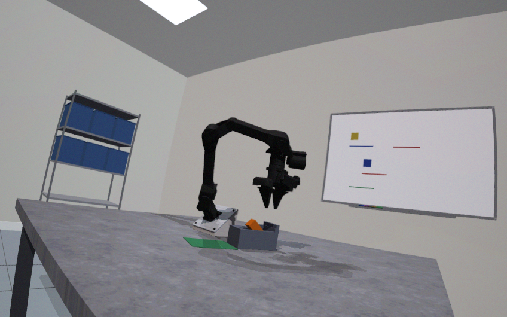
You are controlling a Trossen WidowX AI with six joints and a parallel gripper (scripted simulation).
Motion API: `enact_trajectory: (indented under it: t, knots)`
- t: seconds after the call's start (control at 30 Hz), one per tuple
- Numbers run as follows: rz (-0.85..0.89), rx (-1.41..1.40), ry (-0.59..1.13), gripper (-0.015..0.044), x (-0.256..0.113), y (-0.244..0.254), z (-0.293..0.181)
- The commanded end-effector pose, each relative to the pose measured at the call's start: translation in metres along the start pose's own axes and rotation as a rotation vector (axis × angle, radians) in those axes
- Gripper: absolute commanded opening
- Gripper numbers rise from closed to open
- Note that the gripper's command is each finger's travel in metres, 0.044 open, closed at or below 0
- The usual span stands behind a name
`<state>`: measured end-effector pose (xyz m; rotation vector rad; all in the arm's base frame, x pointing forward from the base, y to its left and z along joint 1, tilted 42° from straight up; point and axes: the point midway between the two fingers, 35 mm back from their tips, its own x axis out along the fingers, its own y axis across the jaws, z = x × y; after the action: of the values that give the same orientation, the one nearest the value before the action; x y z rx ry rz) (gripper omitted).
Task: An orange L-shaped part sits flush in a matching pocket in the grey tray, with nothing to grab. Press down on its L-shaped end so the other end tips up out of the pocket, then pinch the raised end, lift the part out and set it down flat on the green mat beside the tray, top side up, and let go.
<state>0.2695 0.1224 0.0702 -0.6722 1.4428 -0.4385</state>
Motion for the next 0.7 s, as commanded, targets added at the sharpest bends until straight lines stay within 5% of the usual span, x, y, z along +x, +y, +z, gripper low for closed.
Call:
enact_trajectory:
  t: [0.0, 0.3, 0.67]
  knots:
    - [-0.004, -0.418, 0.004, 0.0280, -0.001, -0.023, -0.006]
    - [-0.001, -1.146, 0.015, 0.0280, -0.002, -0.058, -0.019]
    - [-0.001, -1.161, 0.015, 0.0280, -0.002, -0.058, -0.019]
